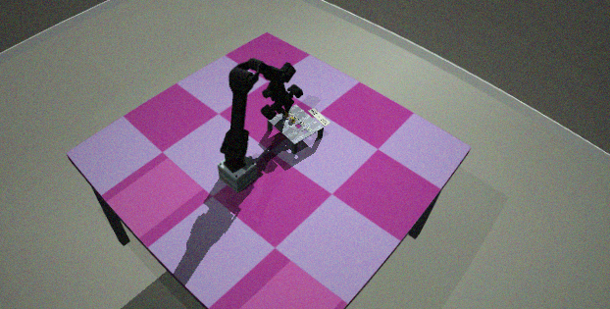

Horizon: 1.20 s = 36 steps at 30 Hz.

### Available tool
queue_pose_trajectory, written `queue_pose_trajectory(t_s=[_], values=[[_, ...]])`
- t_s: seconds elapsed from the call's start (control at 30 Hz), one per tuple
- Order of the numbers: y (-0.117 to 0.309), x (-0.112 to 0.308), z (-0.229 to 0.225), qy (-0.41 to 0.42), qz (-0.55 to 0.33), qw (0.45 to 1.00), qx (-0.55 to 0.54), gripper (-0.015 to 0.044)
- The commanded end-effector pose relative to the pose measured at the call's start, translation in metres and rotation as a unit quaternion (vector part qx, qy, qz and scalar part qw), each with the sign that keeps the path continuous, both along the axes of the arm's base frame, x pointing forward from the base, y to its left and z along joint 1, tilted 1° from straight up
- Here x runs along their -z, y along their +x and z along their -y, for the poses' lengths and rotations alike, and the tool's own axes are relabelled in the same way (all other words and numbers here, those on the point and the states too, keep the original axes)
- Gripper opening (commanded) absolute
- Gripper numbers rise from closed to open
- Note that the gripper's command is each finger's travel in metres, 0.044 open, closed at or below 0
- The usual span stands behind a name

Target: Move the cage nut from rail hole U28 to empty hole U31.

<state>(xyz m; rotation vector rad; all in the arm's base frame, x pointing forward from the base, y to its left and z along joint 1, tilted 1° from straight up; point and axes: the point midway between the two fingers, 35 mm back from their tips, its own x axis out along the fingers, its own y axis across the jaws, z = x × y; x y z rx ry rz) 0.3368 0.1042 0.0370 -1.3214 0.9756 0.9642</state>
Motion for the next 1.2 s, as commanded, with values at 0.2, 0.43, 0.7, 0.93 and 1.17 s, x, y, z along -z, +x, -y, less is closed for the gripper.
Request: queue_pose_trajectory(t_s=[0.2, 0.43, 0.7, 0.93, 1.17], values=[[0.0033, -0.0063, -0.0016, 0.004, 0.000, 1.000, -0.003, 0.0037], [0.0039, -0.0066, -0.0016, 0.004, -0.007, 1.000, -0.003, 0.0037], [0.0041, -0.0067, -0.0016, 0.004, -0.010, 1.000, -0.003, 0.0037], [0.0041, -0.0067, -0.0016, 0.004, -0.010, 1.000, -0.003, 0.0037], [0.0041, -0.0067, -0.0016, 0.004, -0.010, 1.000, -0.003, 0.0037]])
